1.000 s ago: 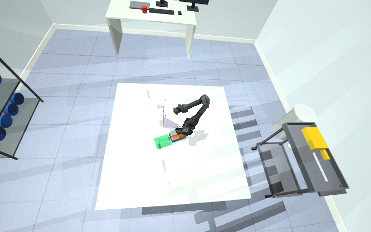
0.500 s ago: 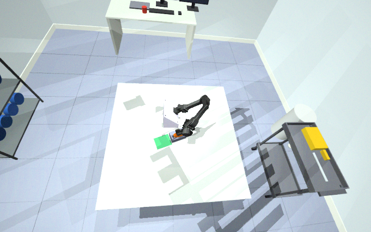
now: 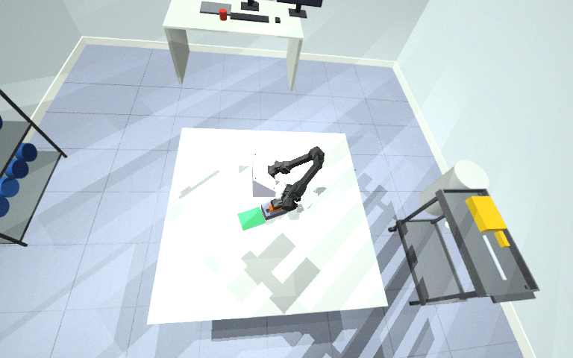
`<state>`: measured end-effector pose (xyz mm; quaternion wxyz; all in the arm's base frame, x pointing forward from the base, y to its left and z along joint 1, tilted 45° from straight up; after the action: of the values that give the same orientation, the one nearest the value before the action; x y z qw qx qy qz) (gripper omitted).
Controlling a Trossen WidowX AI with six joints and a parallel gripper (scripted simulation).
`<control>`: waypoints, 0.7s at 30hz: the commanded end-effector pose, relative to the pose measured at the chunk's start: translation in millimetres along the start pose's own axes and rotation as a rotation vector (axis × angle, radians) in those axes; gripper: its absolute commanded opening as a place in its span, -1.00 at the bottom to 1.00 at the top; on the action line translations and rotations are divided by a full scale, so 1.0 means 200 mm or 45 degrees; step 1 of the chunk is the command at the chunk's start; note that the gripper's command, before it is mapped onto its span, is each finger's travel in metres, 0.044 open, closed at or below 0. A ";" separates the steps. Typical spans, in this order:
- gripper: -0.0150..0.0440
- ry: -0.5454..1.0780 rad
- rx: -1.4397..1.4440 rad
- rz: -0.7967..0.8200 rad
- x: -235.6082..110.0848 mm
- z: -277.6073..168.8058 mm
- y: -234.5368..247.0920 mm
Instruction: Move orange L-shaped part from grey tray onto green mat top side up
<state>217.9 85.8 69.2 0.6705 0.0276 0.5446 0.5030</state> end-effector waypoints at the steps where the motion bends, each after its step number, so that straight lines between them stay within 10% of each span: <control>1: 0.12 0.008 0.009 0.000 0.01 -0.01 0.00; 21: 0.12 0.009 0.009 -0.001 -0.07 0.00 0.05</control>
<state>212.0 84.0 81.3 0.6672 0.0322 0.5495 0.5018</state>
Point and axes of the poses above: the point midway between the two fingers, 35 mm back from their tips, its own x axis out along the fingers, its own y axis across the jaws, z = x × y, the point moved 4 cm from there along -x, back along the fingers, and after that the axes turned 14 degrees about -x, right-handed, at the moved point
